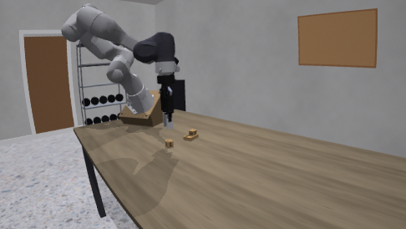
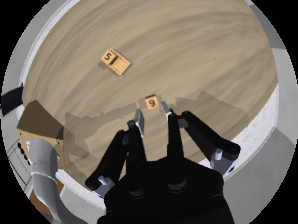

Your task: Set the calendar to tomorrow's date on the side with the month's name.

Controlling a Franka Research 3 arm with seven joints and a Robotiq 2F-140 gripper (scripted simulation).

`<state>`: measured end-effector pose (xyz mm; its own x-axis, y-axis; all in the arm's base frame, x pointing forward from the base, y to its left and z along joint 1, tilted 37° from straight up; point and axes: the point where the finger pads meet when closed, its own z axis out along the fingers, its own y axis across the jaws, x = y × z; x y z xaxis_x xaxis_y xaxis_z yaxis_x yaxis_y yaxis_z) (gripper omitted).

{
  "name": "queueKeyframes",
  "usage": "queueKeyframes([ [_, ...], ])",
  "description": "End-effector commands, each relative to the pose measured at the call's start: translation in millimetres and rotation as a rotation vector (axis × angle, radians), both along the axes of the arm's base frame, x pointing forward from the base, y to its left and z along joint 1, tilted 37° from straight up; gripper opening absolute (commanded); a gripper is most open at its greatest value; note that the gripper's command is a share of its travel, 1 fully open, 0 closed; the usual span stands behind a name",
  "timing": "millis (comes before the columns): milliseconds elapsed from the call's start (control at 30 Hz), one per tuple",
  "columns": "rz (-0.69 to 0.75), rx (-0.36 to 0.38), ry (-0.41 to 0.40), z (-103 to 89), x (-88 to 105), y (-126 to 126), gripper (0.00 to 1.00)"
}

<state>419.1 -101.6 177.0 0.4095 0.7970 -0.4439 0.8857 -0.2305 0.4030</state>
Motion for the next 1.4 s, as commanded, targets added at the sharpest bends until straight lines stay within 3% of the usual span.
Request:
queueKeyframes([
  [0,0.002,0.0,0.003,1.0,0.4,-0.5,0.28],
  [600,0.001,-0.002,0.001,-7.2,2.7,-6.3,0.28],
  [1367,0.001,-0.002,0.001,-32.6,9.9,-24.3,0.28],
])
